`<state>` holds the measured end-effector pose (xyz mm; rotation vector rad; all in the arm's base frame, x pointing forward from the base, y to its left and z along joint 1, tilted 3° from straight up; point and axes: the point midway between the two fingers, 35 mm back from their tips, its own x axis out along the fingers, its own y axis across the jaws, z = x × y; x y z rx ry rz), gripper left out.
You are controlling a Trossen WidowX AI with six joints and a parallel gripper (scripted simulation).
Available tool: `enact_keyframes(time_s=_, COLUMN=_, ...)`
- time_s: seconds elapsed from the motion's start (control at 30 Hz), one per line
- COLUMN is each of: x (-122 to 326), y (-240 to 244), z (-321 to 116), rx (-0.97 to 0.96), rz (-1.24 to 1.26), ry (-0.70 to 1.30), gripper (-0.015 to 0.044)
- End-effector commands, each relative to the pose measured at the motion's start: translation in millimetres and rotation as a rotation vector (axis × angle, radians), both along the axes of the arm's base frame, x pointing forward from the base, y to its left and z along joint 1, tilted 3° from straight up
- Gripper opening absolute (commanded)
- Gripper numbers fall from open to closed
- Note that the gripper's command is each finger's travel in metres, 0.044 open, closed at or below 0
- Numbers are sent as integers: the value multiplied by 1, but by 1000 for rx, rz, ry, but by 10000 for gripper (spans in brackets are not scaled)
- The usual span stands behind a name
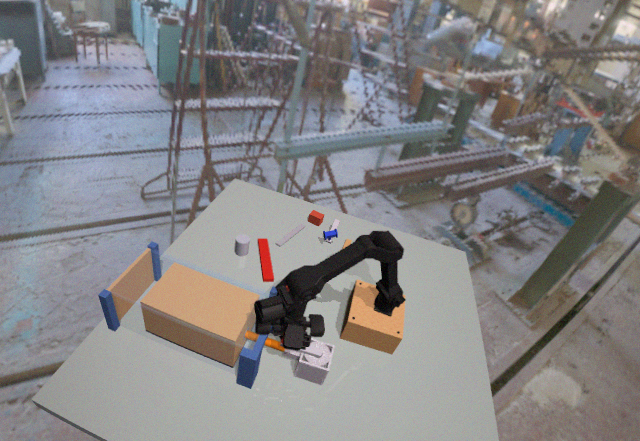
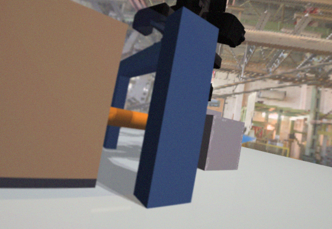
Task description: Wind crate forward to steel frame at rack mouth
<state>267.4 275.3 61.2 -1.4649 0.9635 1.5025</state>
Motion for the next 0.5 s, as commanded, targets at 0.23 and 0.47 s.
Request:
enact_keyframes(time_s=0.23, x=-11, y=32, z=5, rx=43, rz=22, ry=2, gripper=0)
enact_keyframes(time_s=0.47, x=-16, y=40, z=6, rx=44, rz=22, ry=2, gripper=0)
